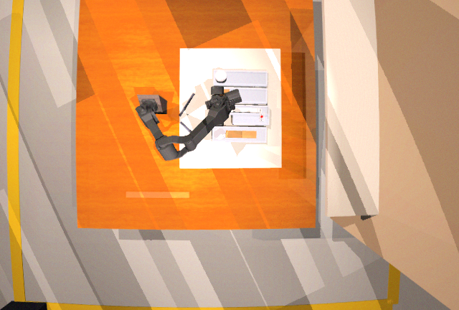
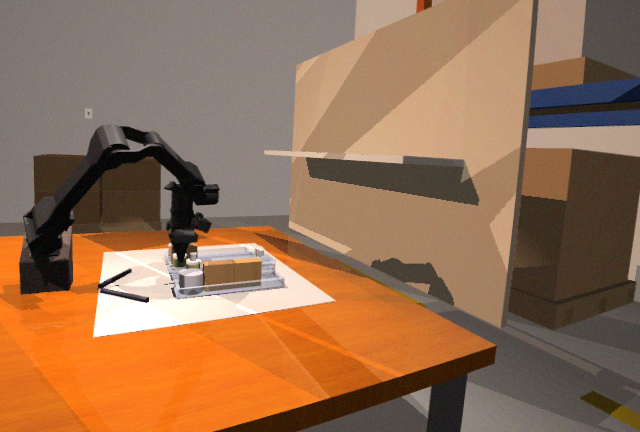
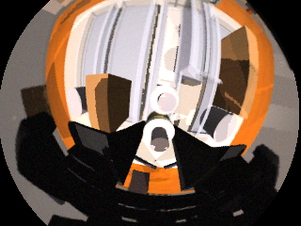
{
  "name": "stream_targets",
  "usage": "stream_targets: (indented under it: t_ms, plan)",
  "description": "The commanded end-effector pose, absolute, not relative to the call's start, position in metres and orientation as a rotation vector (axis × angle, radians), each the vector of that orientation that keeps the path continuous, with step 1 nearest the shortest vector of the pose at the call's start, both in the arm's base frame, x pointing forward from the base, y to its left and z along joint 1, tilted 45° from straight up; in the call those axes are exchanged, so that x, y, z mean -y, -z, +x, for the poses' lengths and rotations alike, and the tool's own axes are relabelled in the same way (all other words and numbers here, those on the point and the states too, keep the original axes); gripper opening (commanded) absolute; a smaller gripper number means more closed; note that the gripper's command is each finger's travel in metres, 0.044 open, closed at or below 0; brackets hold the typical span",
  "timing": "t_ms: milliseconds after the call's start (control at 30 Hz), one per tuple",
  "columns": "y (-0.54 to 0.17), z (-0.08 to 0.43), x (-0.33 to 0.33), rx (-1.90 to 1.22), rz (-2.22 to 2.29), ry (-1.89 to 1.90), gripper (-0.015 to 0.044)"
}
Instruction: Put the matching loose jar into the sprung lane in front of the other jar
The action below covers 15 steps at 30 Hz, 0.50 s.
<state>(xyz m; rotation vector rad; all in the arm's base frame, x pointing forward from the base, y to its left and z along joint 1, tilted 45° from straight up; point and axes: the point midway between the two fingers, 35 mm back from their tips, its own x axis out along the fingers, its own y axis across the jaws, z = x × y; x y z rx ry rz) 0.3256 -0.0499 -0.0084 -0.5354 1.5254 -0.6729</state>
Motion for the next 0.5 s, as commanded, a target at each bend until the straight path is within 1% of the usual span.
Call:
stream_targets:
  t_ms: [0, 467]
  plan:
    - [0.0059, 0.3323, 0.0502, -1.5, -0.536, 0.677, 0.0]
    - [0.0058, 0.3342, 0.0504, -1.5, -0.536, 0.677, 0.0]
